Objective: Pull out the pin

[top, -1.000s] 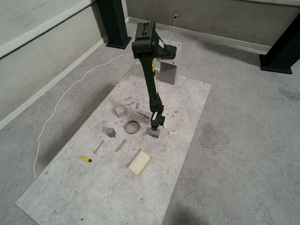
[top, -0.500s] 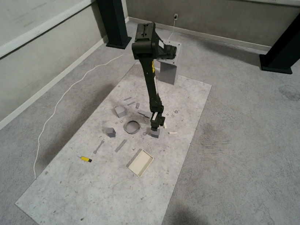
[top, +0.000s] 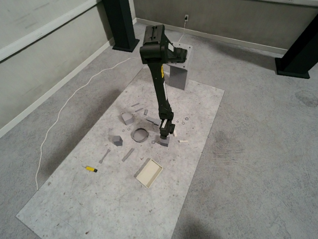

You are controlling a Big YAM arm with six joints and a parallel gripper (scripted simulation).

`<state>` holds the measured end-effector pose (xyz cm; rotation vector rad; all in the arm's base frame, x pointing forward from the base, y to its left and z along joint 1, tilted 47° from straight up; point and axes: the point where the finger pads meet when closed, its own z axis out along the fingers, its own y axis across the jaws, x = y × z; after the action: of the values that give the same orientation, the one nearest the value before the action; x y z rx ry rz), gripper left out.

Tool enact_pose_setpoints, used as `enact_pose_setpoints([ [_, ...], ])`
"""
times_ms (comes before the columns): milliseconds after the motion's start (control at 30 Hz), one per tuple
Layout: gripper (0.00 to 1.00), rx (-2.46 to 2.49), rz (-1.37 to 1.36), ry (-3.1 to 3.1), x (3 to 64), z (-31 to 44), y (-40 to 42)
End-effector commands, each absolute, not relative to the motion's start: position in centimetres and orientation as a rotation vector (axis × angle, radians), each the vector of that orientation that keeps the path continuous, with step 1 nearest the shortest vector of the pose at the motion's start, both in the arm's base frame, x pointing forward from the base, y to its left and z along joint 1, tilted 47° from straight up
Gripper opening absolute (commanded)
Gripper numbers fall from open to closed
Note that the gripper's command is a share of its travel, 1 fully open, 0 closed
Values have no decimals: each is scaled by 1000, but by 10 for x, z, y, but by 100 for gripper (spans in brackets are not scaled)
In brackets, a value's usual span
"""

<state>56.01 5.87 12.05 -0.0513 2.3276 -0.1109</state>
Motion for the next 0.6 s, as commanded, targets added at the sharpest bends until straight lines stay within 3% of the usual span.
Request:
enact_pose_setpoints([
  [0,51,-54,-118,2323,568,119,54],
  [567,51,-53,-118,2322,578,109,52],
])
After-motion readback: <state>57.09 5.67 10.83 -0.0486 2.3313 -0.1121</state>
